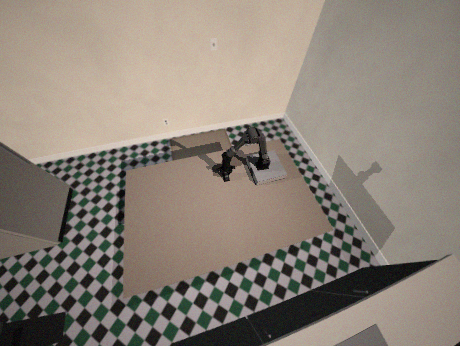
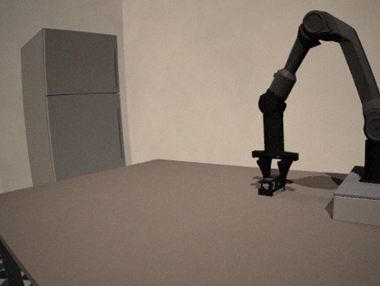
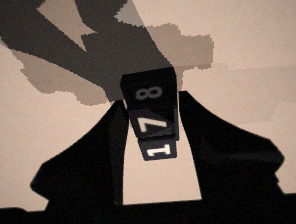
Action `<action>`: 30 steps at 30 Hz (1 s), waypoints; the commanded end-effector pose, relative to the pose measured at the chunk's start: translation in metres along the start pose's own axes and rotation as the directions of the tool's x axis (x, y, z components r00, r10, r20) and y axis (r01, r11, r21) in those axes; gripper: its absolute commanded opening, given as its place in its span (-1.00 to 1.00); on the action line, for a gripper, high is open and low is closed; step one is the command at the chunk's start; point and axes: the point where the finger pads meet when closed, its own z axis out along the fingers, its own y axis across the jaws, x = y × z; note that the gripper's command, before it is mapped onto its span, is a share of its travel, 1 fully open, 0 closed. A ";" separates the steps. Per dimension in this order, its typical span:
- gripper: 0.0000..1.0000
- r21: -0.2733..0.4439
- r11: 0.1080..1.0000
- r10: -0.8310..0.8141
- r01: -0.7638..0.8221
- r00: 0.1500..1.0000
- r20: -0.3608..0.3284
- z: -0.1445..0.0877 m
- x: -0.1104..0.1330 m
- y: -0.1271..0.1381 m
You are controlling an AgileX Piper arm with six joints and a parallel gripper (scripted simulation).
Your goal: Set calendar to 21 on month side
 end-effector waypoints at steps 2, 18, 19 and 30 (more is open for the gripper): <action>0.27 0.003 1.000 -0.002 0.002 1.000 -0.001 0.001 0.000 -0.001; -0.24 0.003 1.000 -0.002 0.002 1.000 -0.001 0.001 0.000 -0.001; -0.24 0.003 1.000 -0.002 0.002 1.000 -0.001 0.001 0.000 -0.001; -0.24 0.003 1.000 -0.002 0.002 1.000 -0.001 0.001 0.000 -0.001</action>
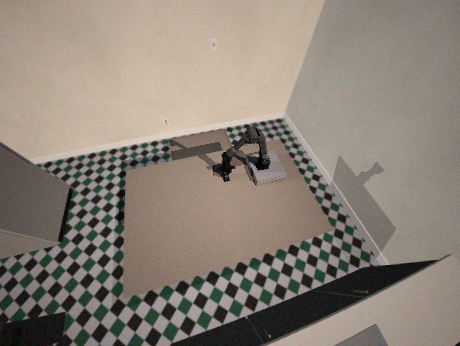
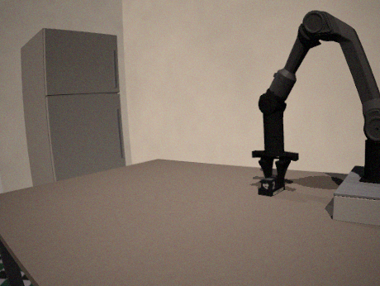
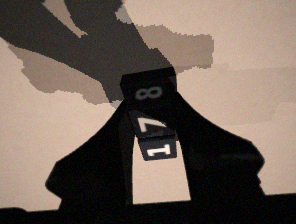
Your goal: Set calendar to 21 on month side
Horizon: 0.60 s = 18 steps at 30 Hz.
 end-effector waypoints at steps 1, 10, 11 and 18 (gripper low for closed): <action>-0.24 0.003 1.000 -0.002 0.002 1.000 -0.001 0.001 0.000 -0.001; -0.24 0.003 1.000 -0.002 0.002 1.000 -0.001 0.001 0.000 -0.001; -0.24 0.003 1.000 -0.002 0.002 1.000 -0.001 0.001 0.000 -0.001; -0.24 -0.002 1.000 -0.002 0.002 1.000 0.000 -0.005 0.000 0.000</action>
